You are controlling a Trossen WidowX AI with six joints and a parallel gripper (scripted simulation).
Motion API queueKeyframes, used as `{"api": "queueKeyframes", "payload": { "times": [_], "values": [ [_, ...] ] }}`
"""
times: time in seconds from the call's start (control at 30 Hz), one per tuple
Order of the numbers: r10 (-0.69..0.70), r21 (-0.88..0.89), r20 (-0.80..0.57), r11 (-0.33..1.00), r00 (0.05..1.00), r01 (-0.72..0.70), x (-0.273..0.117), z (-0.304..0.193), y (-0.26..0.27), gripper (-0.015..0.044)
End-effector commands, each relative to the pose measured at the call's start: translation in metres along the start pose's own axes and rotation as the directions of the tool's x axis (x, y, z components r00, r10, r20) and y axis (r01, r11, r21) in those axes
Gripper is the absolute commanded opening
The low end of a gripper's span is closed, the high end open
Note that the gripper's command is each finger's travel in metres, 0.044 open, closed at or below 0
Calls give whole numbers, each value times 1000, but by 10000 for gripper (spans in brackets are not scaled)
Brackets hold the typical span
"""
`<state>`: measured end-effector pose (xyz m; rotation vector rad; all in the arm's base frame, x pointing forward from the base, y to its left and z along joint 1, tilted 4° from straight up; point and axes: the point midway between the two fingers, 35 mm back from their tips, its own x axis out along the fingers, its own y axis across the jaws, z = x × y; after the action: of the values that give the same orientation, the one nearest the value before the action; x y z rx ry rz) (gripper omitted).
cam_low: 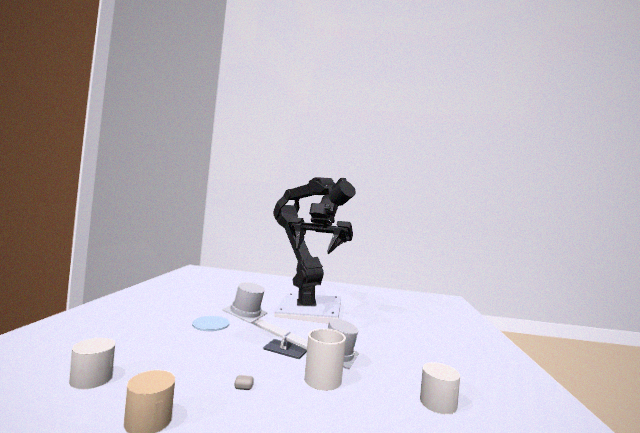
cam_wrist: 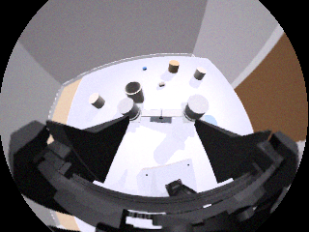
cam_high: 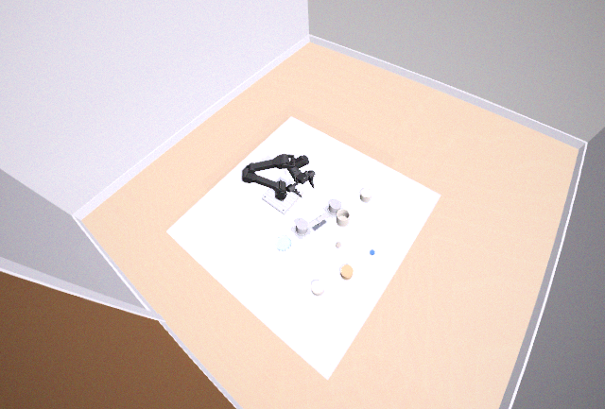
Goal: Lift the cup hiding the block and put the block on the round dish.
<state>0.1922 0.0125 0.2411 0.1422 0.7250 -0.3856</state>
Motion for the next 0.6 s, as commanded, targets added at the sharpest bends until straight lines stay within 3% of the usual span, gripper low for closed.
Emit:
{"api": "queueKeyframes", "payload": {
  "times": [0.0, 0.2, 0.57],
  "values": [
    [-47, -2, -5, 999, 999, 47, 1, 0, -6, 440],
    [-49, -29, -32, 998, 998, 48, 4, 2, -1, 440],
    [-60, -262, -253, 965, 966, -9, 36, 18, 43, 440]
  ]
}}
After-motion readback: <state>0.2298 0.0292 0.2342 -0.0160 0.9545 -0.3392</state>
